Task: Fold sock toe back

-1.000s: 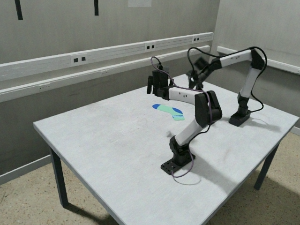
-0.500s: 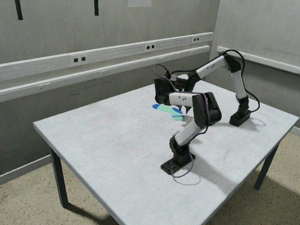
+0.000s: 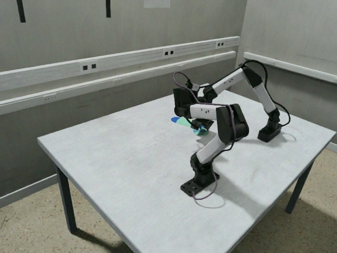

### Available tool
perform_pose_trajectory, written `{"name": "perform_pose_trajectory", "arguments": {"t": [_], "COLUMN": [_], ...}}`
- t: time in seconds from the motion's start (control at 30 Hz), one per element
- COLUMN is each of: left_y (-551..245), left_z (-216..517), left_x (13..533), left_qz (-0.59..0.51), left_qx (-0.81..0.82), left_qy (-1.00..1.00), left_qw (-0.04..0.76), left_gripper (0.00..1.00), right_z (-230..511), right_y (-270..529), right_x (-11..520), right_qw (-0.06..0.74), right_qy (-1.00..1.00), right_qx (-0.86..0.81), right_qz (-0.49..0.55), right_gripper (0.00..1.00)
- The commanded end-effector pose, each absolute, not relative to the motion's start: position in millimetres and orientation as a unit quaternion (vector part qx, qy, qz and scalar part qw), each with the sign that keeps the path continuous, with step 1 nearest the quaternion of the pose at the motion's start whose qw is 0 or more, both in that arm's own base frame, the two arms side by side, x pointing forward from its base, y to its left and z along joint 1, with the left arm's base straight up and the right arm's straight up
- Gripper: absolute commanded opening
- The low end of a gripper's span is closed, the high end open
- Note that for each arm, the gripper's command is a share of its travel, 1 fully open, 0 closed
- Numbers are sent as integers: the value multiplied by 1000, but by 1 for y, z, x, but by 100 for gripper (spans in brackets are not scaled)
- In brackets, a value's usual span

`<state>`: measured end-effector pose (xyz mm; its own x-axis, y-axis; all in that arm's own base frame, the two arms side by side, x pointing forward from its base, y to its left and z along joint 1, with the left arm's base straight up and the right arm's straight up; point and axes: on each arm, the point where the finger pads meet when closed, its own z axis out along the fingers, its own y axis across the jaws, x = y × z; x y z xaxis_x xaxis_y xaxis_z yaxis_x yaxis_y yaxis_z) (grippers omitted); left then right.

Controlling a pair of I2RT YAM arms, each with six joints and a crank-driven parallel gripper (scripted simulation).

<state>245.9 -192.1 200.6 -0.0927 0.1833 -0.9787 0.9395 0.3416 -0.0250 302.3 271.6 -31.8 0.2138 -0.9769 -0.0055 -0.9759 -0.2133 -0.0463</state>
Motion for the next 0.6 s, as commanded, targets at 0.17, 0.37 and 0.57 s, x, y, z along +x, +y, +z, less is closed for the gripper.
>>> {"name": "perform_pose_trajectory", "arguments": {"t": [0.17, 0.37, 0.57], "left_y": [-194, -194, -194], "left_z": [210, 210, 210], "left_x": [244, 244, 244], "left_qz": [-368, -368, -368], "left_qx": [450, 450, 450], "left_qy": [624, 624, 624], "left_qw": [522, 522, 522], "left_gripper": [100, 100, 100], "right_z": [-44, -52, -44], "right_y": [272, 268, 272], "right_x": [307, 307, 312], "right_qw": [18, 12, 24], "right_qy": [627, 626, 627], "right_qx": [-778, -779, -779], "right_qz": [-17, -16, -17], "right_gripper": [55, 55, 55]}}
